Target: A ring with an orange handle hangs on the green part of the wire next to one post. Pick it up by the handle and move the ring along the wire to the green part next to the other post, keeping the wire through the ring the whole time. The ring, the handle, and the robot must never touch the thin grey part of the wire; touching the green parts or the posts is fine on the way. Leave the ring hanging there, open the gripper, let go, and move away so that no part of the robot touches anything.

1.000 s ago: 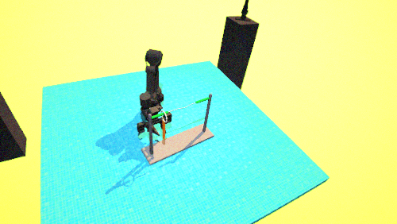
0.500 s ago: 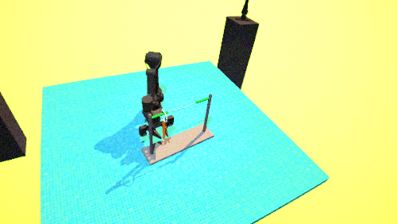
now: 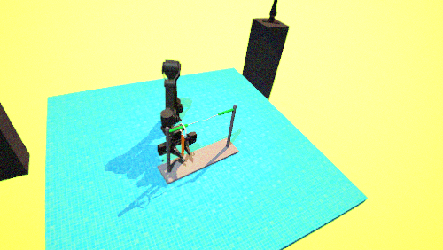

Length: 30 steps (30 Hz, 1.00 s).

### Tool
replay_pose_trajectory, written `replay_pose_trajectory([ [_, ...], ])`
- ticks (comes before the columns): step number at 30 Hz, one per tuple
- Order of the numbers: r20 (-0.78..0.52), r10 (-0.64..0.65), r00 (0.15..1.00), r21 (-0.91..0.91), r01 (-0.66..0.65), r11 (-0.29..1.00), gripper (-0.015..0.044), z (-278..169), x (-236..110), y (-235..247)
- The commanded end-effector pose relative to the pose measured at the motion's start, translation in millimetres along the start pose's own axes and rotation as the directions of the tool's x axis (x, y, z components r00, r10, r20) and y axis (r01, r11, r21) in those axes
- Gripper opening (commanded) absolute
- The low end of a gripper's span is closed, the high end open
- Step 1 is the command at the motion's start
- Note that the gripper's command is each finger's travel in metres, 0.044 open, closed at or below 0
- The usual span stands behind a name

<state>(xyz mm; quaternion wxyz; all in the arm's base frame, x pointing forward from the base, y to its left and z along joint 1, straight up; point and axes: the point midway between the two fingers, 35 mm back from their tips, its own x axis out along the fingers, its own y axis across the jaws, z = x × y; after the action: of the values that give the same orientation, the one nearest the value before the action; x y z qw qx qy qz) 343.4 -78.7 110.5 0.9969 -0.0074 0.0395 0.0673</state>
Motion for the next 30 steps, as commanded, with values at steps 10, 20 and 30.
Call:
replay_pose_trajectory([
  [10,0.007,-0.005,1.0,0.0,0.005,1.0,0.016,2.0,2.5,-1.7],
  [20,0.007,-0.005,1.0,0.0,0.005,1.0,0.016,2.0,2.5,-1.7],
  [30,0.003,0.0,1.0,-0.002,0.0,1.0,0.0022,0.8,1.8,-0.5],
])
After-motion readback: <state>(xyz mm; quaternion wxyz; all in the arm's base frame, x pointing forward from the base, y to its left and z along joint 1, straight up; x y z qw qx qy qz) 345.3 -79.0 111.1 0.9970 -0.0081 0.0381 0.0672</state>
